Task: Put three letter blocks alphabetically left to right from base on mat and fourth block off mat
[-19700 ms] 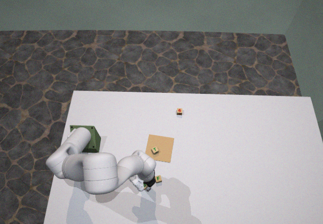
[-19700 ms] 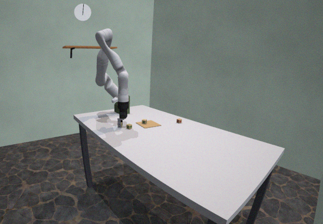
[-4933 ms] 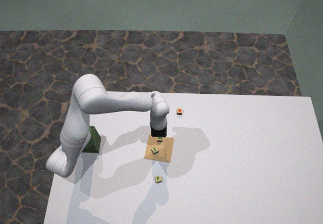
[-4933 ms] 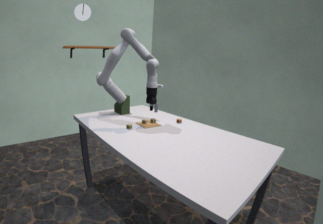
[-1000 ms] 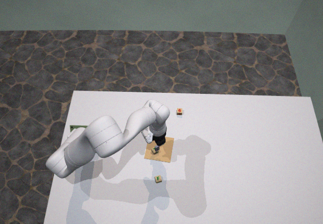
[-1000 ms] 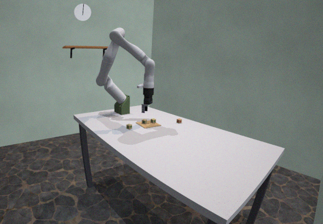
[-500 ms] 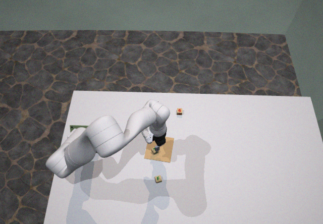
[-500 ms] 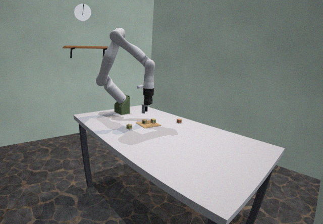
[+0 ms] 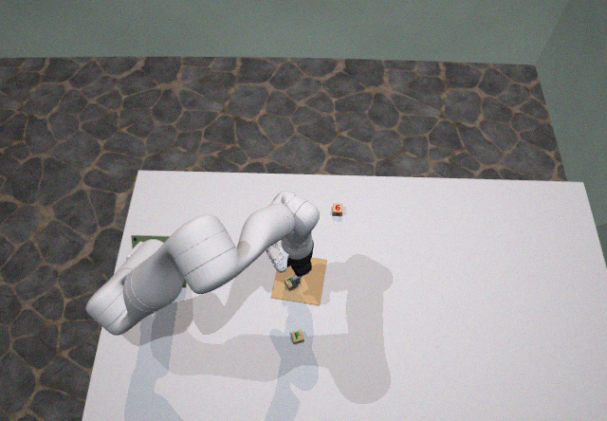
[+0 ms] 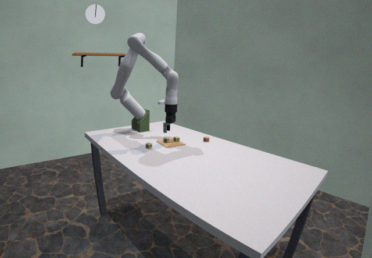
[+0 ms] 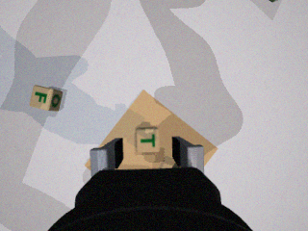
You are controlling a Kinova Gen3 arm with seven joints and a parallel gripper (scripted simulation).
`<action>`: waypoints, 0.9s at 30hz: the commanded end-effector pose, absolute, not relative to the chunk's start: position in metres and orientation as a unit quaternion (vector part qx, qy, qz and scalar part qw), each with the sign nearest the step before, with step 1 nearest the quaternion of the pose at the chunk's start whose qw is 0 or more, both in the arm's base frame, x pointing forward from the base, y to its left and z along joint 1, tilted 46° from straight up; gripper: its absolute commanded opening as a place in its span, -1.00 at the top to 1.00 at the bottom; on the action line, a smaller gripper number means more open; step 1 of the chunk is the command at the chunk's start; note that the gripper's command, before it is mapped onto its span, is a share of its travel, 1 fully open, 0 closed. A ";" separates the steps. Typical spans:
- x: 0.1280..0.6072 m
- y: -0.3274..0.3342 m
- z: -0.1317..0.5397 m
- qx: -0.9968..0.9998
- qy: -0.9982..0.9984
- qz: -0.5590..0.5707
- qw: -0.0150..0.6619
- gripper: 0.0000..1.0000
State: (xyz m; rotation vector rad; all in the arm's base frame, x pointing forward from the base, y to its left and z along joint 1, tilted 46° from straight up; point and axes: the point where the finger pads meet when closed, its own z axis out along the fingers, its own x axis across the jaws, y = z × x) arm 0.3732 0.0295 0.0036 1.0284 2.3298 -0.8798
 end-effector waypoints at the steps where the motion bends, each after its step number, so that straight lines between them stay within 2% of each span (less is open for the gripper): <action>1: 0.373 0.025 0.001 0.372 0.843 -0.321 0.221 -1.00; 27: 0.376 0.006 -0.018 0.372 0.843 -0.321 0.221 -1.00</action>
